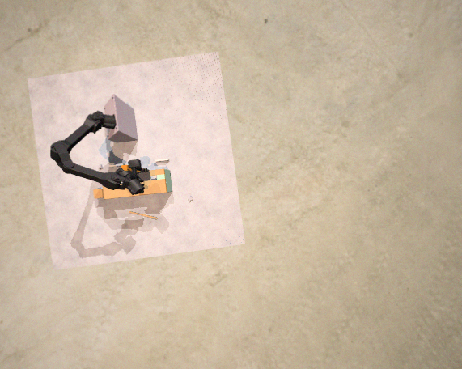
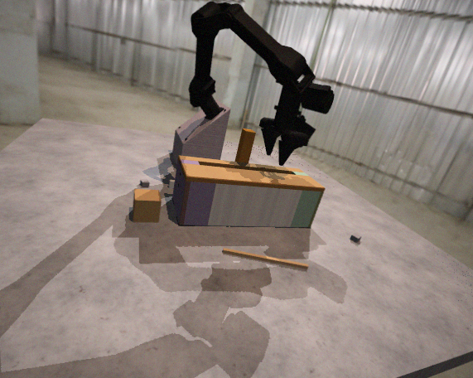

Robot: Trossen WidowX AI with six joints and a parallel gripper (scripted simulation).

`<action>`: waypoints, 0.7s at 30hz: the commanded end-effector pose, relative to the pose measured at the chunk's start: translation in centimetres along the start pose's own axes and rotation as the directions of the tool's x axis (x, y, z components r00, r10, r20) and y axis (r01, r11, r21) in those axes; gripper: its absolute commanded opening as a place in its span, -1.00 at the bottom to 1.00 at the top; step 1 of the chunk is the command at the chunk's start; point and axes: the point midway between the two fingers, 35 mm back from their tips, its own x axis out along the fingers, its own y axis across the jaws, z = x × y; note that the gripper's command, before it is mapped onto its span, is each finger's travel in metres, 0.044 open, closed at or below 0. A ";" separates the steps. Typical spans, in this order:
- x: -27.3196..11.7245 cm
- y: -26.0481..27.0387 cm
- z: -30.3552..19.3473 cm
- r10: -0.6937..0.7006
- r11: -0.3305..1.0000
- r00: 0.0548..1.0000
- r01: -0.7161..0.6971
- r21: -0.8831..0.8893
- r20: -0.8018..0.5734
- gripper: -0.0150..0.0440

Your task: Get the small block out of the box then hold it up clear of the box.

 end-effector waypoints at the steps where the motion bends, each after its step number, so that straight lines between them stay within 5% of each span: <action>1: -0.1 -0.2 -0.8 -0.003 1.000 1.000 0.003 0.000 -0.003 0.86; 21: -0.2 -0.8 -4.1 -0.003 1.000 1.000 0.003 -0.002 -0.001 0.86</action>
